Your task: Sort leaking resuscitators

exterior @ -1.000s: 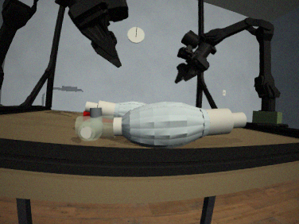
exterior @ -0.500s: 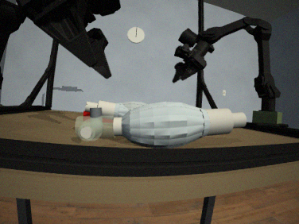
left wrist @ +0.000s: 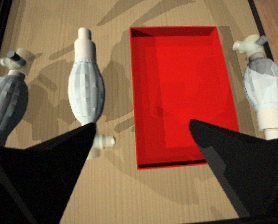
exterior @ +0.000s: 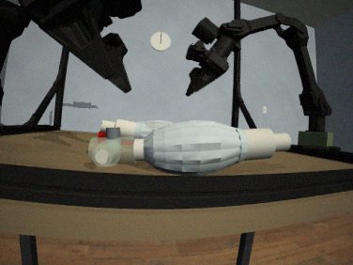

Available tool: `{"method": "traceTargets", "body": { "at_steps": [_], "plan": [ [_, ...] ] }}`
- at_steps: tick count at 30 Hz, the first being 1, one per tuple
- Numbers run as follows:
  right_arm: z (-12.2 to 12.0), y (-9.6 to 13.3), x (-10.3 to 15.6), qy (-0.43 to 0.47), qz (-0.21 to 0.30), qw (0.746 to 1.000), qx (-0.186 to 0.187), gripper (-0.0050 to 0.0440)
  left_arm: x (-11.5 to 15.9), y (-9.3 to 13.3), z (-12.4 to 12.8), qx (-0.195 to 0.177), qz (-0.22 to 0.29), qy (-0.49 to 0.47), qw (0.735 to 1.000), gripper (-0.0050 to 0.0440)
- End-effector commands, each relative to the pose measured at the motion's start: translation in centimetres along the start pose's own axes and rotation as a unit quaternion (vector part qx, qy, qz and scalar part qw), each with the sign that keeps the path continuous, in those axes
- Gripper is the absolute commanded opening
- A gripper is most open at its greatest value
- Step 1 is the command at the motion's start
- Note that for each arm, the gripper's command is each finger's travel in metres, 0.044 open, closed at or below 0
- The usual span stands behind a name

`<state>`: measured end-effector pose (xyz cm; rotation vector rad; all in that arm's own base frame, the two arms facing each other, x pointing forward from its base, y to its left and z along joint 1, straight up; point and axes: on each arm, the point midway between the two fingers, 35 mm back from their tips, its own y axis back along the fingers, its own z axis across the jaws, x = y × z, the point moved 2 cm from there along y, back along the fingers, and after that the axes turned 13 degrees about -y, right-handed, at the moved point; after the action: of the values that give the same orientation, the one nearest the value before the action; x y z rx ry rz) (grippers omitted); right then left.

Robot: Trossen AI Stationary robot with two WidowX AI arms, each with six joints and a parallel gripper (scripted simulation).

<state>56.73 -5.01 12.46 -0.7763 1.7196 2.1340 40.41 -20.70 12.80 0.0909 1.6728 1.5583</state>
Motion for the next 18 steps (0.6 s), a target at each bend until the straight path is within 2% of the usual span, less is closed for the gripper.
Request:
{"method": "traceTargets", "body": {
  "at_steps": [1,9,15,18],
  "plan": [
    [0.0,0.0,0.0,0.0,-0.001,1.0,0.0,0.0409,-0.8,-1.5,2.9,0.002,0.001,-0.002,1.0,0.044],
    [0.0,0.0,0.0,0.0,-0.001,1.0,0.0,0.0409,-1.3,-5.8,12.0,0.014,-0.005,-0.02,1.0,0.044],
    [0.0,0.0,0.0,0.0,-0.001,1.0,0.0,0.0409,-1.3,-5.8,12.0,0.014,-0.005,-0.02,1.0,0.044],
    [0.0,0.2,-0.1,0.001,-0.002,1.0,0.001,0.0409,-0.2,-7.0,15.6,0.013,-0.003,-0.018,1.0,0.044]
  ]
}}
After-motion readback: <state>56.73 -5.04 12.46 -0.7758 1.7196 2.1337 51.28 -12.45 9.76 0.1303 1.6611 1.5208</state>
